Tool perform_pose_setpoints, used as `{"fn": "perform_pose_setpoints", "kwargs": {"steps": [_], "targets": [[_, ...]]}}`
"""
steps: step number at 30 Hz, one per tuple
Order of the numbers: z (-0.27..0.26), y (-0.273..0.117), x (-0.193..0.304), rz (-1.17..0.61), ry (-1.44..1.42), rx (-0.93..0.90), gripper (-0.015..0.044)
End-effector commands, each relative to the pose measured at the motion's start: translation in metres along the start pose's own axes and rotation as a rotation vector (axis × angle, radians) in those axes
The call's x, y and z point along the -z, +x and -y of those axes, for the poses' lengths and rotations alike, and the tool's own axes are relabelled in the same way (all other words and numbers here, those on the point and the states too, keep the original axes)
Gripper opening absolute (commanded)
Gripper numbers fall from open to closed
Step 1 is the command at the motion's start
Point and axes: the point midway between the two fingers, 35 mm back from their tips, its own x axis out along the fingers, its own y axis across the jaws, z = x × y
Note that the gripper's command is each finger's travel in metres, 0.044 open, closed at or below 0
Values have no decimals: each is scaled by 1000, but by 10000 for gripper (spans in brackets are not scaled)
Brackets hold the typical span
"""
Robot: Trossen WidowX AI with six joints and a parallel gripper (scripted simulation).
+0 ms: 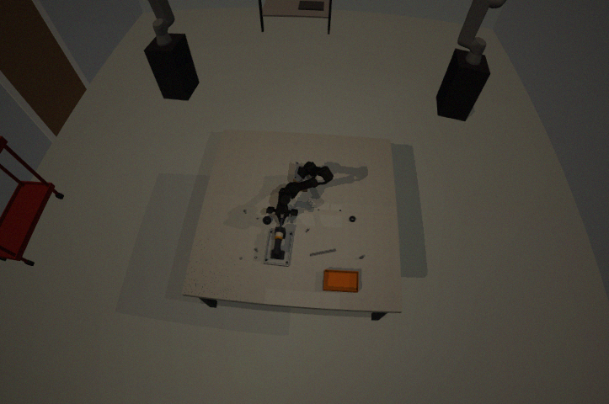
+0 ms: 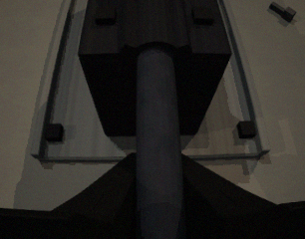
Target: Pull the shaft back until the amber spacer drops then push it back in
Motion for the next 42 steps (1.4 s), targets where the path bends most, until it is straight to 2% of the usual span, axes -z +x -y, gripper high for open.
{"fn": "perform_pose_setpoints", "kwargs": {"steps": [1, 42], "targets": [[0, -1, 1, -1, -2, -1, 0], [0, -3, 4, -1, -2, -1, 0]]}}
